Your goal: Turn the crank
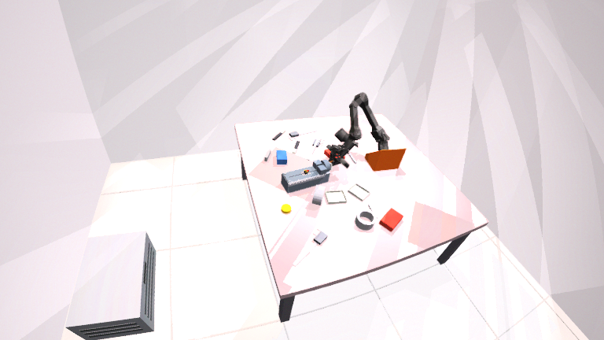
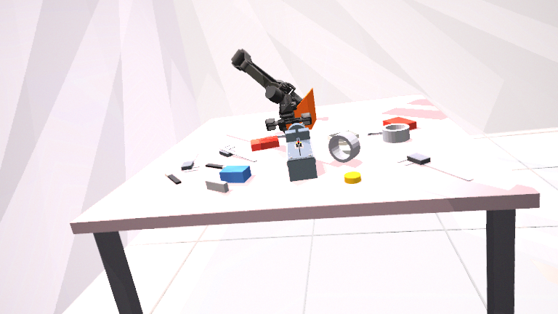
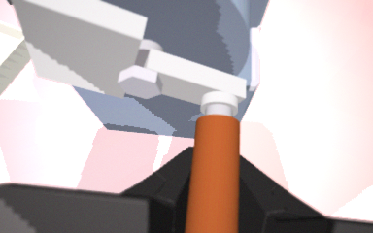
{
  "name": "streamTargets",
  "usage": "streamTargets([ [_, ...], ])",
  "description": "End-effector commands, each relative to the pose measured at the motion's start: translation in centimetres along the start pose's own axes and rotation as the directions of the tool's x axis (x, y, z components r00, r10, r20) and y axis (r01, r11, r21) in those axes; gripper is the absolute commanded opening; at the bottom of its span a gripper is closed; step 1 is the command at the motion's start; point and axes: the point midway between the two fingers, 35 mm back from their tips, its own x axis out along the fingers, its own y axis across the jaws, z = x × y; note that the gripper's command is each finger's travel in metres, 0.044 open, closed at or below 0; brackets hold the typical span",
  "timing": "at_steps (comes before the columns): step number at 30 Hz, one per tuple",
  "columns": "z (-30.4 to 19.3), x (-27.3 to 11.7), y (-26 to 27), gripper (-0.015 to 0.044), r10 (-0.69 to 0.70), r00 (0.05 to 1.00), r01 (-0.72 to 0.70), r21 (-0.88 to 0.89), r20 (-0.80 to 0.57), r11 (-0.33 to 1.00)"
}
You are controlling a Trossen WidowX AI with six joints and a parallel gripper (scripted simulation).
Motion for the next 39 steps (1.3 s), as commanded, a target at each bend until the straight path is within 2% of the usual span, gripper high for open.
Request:
streamTargets([
  [1,0.6,-0.7,-0.3,0.0,-0.01,1.0,0.01,0.004,0.006,1.0],
  [39,3.0,-3.0,2.7,0.0,-0.008,1.0,0.008,0.007,0.007,1.0],
])
